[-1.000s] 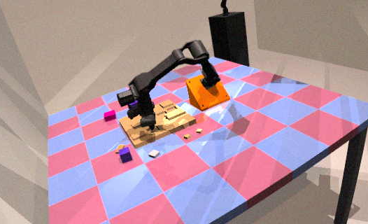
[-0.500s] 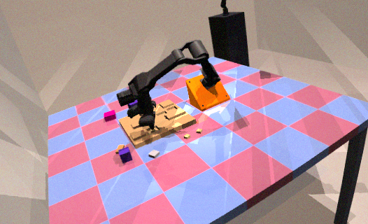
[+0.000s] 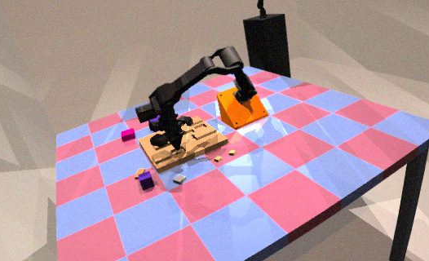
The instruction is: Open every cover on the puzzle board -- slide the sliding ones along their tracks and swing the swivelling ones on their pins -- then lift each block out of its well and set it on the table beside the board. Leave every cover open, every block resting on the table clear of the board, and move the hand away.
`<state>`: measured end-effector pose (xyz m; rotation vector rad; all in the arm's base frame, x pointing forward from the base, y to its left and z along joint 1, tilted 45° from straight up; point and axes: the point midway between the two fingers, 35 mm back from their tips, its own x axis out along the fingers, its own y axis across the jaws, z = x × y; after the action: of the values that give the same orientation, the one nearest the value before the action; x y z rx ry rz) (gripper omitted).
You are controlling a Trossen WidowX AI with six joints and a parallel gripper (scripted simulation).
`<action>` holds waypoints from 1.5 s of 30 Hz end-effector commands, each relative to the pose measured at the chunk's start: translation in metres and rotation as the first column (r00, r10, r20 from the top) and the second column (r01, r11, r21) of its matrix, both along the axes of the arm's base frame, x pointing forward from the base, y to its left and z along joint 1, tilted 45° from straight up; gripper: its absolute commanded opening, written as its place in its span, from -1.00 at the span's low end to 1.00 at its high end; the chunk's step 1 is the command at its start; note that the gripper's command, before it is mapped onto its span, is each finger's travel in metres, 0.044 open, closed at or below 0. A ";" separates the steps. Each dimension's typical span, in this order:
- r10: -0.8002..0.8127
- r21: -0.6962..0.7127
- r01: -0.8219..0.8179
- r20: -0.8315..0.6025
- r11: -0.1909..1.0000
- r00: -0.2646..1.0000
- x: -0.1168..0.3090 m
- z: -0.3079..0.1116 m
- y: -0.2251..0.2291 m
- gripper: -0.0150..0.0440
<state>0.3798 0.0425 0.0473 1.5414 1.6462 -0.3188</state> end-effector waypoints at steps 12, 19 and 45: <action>-0.288 -0.001 0.301 -0.296 0.954 0.911 -0.002 0.020 -0.021 0.00; -0.428 -0.042 0.461 -0.454 0.886 0.781 -0.004 0.032 -0.033 0.00; -0.485 -0.072 0.531 -0.523 0.844 0.700 -0.003 0.028 -0.028 0.00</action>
<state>0.3762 0.0134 0.0777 2.1189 1.5916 -1.0918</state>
